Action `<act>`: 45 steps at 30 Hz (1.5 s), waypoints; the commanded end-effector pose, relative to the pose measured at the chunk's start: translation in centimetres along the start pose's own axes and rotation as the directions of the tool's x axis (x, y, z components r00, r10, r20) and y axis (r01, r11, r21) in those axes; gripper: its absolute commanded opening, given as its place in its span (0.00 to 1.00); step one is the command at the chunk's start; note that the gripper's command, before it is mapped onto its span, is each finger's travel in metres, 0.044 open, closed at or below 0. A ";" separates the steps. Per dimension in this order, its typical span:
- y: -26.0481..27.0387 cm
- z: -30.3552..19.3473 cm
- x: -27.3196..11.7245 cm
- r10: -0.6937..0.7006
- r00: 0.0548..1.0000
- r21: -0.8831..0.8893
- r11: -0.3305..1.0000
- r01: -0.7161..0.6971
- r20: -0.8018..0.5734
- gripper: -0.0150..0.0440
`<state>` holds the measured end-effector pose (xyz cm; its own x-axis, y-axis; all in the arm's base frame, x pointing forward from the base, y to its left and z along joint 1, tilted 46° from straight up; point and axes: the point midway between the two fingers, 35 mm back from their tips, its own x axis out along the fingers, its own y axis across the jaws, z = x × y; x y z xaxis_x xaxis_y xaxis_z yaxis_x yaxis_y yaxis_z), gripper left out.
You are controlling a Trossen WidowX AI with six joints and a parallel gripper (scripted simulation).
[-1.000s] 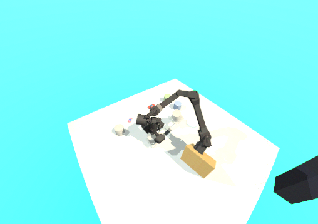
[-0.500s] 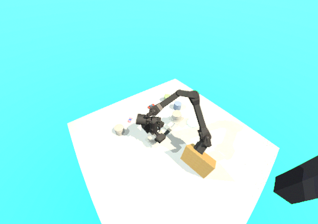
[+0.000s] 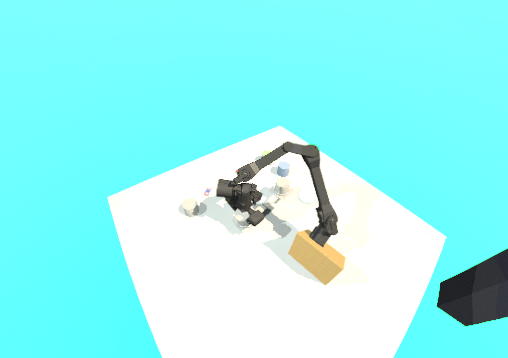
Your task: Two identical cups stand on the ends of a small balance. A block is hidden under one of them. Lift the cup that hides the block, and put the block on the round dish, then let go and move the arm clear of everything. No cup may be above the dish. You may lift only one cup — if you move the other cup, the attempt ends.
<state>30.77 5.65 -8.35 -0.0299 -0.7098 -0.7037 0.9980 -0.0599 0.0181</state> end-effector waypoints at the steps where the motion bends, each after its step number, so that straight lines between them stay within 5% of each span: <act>1: 0.4 -0.2 -0.8 0.009 1.000 0.012 1.000 -0.009 -0.012 0.25; 45: 0.4 -0.3 -6.4 0.008 1.000 0.011 1.000 -0.008 -0.015 0.25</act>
<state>31.13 9.73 -4.49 -0.0297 -0.7081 -0.7055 0.9981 -0.0594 0.0176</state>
